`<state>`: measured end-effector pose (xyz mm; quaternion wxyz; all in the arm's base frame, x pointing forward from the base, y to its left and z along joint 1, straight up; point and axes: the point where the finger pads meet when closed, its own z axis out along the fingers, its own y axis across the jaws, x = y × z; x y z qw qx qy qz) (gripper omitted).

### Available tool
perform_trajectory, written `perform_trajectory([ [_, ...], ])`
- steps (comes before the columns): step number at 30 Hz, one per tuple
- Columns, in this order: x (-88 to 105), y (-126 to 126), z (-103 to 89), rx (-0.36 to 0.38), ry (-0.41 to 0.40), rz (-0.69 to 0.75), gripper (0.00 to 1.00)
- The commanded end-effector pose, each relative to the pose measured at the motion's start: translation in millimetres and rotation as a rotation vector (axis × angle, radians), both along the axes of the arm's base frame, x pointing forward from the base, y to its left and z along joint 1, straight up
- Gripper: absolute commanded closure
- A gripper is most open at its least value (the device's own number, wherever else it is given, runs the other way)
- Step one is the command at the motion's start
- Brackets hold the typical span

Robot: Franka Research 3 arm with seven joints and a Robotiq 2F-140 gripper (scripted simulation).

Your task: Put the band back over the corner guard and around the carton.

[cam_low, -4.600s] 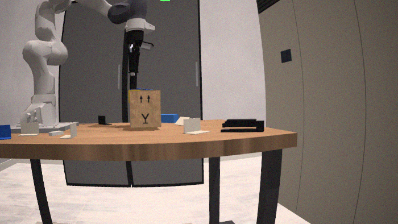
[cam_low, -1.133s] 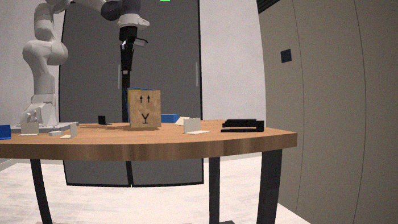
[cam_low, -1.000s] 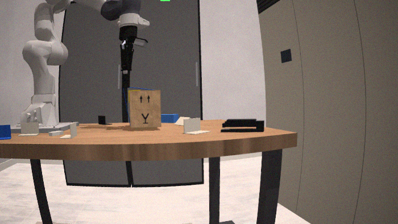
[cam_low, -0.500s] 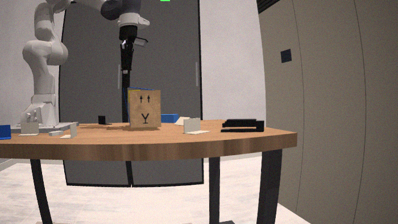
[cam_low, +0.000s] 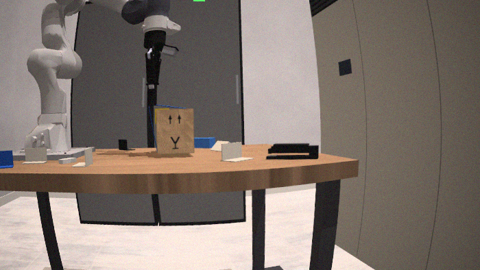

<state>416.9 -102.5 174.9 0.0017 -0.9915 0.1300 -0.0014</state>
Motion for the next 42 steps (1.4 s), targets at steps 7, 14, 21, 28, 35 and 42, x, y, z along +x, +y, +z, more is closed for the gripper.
perform_trajectory([
  [7,2.3,-2,-0.5,-0.002,0.004,0.003,0.9],
  [14,9.7,-3,-0.5,-0.002,0.004,0.003,0.9],
  [21,18.2,-3,-0.5,-0.002,0.004,0.003,0.9],
  [28,23.0,-3,-0.5,-0.002,0.004,0.003,0.9],
  [35,26.5,-3,-0.5,-0.002,0.004,0.003,0.9],
  [42,26.8,-3,-0.5,-0.002,0.004,0.003,0.9],
])
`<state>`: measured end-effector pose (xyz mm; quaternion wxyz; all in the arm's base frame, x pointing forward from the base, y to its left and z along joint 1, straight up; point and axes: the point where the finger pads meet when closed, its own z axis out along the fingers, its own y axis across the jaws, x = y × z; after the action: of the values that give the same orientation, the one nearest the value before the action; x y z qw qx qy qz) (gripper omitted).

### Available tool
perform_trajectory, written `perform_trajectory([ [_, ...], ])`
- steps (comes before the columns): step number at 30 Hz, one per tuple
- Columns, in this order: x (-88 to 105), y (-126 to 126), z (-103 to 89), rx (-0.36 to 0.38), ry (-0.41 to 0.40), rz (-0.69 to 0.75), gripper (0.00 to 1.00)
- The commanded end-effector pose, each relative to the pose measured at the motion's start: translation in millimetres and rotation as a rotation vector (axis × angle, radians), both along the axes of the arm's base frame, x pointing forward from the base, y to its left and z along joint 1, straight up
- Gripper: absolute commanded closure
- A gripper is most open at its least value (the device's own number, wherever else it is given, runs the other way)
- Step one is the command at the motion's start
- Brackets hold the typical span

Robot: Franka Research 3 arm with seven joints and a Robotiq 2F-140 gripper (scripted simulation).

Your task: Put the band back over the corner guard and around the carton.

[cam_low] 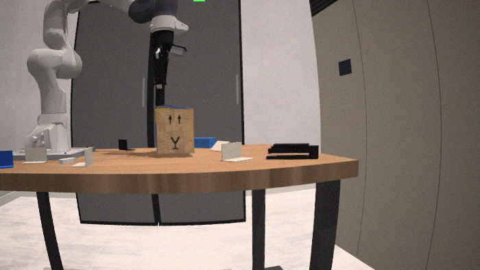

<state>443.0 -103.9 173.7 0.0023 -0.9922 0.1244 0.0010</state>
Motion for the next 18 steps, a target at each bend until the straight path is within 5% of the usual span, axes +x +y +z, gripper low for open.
perform_trajectory([
  [1,0.7,-1,0.7,-0.004,-0.001,-0.008,0.9],
  [18,0.7,-1,-10.0,-0.004,-0.001,-0.008,0.9],
])
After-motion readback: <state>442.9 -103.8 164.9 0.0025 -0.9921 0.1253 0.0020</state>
